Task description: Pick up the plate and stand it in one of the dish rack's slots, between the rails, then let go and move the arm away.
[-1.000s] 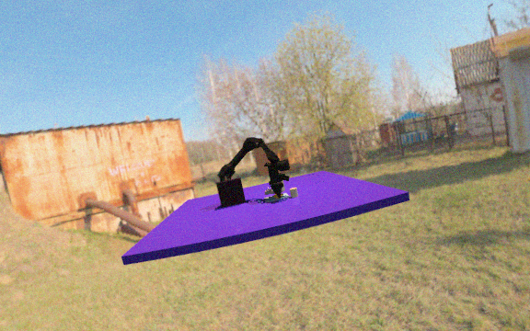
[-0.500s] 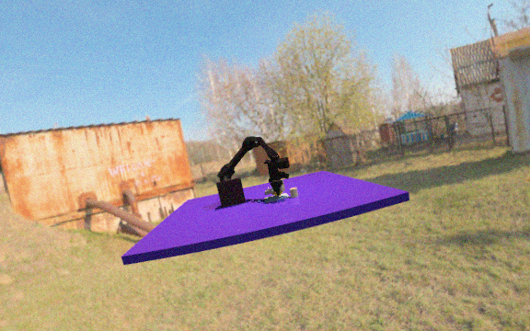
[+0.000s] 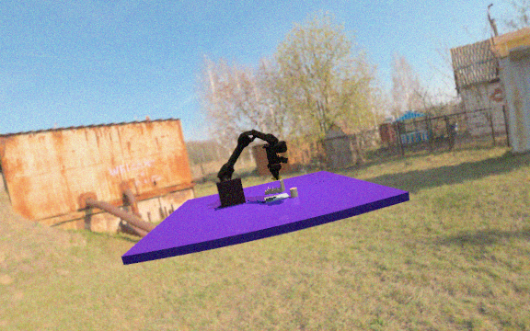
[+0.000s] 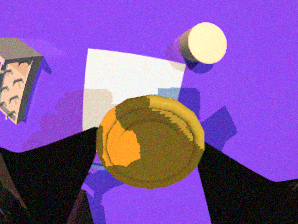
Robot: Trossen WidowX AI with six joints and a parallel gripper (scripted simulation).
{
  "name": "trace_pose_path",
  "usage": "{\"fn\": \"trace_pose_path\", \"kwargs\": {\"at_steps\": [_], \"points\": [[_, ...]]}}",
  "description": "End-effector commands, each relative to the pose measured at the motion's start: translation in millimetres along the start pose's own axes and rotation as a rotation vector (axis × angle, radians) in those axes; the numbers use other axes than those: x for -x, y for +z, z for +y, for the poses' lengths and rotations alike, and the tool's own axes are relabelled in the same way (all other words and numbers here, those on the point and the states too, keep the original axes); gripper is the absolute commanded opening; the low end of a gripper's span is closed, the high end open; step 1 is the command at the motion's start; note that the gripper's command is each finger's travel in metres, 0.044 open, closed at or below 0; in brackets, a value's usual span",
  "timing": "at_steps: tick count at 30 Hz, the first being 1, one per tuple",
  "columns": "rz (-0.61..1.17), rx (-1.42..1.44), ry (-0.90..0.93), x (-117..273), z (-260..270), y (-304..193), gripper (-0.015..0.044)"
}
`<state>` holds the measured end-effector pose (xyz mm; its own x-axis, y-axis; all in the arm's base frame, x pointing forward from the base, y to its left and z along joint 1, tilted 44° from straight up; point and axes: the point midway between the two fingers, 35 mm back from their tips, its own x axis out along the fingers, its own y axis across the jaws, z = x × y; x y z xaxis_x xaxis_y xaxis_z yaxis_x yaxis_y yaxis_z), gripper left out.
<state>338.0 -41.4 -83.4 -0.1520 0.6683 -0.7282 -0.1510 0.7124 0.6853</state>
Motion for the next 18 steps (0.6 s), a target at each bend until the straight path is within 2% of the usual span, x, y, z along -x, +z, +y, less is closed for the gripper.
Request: {"fn": "trace_pose_path", "kwargs": {"at_steps": [1, 10, 18], "points": [[-0.003, 0.01, -0.007, 19, -1, 2, 0.0], [0.0, 0.009, 0.001, 58, -1, 1, 0.0], [0.0, -0.113, -0.002, 66, 19, 3, 0.0]]}}
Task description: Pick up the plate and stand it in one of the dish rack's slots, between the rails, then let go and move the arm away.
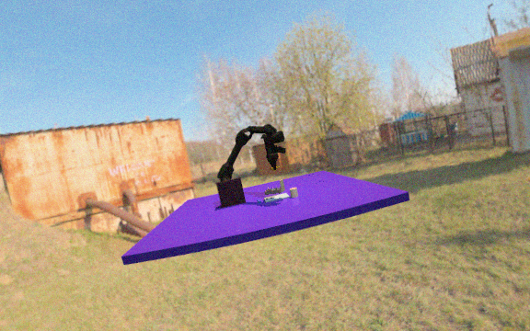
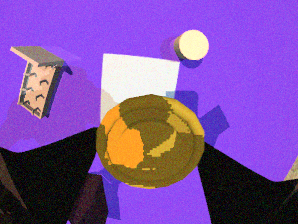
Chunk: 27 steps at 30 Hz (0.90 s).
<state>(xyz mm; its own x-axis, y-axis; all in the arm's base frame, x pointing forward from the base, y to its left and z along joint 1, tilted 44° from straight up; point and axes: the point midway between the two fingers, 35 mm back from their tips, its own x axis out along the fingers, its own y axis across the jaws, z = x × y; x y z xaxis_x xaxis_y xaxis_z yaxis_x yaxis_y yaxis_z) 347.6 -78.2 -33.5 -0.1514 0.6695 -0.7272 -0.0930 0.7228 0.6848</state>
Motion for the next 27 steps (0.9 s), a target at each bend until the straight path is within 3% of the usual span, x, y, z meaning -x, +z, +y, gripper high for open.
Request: {"fn": "trace_pose_path", "kwargs": {"at_steps": [1, 27], "points": [[0.001, -0.089, -0.005, 5, 18, 1, 0.0], [-0.007, -0.99, -0.011, 15, 155, -25, 0.0]]}}
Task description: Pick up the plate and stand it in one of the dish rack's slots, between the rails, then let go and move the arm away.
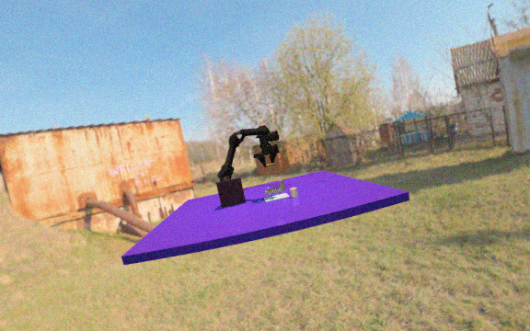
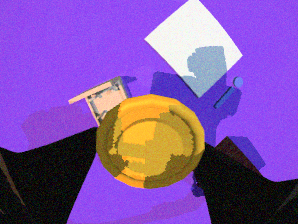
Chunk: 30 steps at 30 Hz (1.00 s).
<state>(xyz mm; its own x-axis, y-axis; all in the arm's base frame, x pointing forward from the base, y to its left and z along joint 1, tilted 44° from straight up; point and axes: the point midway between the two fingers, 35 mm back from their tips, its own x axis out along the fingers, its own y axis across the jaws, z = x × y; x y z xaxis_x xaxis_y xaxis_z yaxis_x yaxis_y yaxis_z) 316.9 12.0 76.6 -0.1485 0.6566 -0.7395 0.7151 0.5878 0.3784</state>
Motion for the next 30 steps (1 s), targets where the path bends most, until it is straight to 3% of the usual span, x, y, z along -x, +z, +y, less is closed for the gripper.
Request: {"fn": "trace_pose_path", "kwargs": {"at_steps": [1, 30], "points": [[0.005, -0.119, 0.003, 0, 4, -18, 0.0], [0.035, -1.063, -0.006, -13, 7, -151, 0.0]]}}
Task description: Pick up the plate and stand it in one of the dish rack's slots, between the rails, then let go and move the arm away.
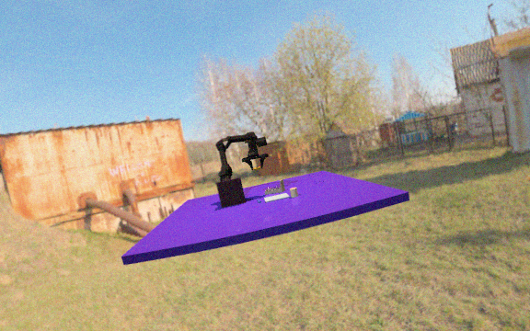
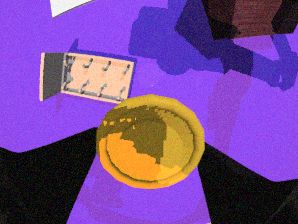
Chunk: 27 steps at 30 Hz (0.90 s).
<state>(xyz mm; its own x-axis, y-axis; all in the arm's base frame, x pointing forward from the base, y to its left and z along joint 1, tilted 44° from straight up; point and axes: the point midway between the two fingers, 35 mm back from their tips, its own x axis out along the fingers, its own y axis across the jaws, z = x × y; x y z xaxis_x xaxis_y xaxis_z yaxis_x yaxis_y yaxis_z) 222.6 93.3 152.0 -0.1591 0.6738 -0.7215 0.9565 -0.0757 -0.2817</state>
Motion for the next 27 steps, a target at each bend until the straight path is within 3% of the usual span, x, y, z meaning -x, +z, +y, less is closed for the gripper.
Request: {"fn": "trace_pose_path", "kwargs": {"at_steps": [1, 5, 27], "points": [[0.005, -0.054, -0.004, -2, -6, -2, 0.0], [-0.011, -0.046, -0.006, -4, -6, 0, 0.0], [-0.482, 0.227, 0.01, -68, -4, 38, 0.0]]}}
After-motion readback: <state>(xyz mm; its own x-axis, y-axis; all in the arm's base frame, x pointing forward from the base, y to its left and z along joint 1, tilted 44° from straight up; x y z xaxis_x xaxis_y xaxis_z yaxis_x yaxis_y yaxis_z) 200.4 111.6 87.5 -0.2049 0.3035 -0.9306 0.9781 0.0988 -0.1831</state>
